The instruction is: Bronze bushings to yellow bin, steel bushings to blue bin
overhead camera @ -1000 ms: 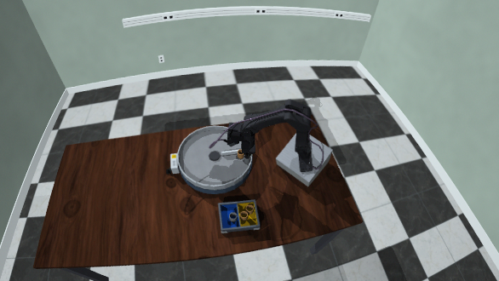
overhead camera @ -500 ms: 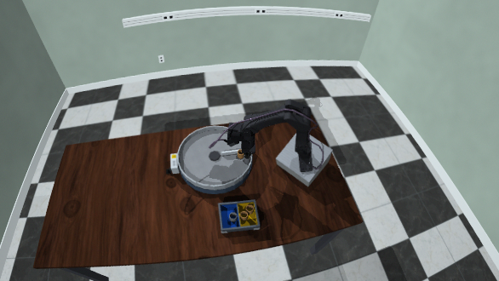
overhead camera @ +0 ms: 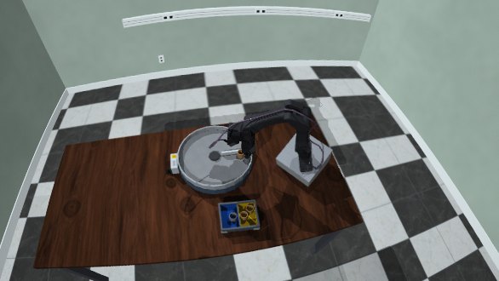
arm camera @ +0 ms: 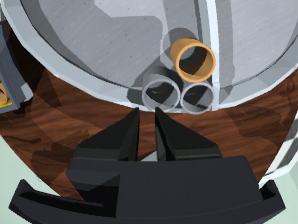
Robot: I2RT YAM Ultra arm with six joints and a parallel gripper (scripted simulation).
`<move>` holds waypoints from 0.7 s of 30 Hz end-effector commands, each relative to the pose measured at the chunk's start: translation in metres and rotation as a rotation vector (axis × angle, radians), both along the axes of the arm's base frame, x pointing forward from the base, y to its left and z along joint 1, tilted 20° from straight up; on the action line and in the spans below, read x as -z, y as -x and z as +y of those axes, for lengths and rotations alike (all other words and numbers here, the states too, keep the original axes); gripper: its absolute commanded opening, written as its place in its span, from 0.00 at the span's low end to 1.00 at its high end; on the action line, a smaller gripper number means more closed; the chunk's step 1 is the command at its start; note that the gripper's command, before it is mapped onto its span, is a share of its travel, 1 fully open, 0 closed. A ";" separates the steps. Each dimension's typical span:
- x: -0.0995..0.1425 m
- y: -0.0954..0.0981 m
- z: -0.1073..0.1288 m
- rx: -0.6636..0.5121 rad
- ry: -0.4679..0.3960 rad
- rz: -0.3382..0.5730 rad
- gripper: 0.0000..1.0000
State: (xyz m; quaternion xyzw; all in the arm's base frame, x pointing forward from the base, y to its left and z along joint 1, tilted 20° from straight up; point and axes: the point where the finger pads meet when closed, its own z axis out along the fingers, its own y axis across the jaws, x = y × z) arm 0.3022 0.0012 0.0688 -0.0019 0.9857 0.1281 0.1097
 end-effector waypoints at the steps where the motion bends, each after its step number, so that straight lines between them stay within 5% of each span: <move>1: -0.018 -0.011 0.000 0.002 0.004 -0.055 0.14; 21: -0.016 -0.011 -0.001 0.007 0.005 -0.049 0.14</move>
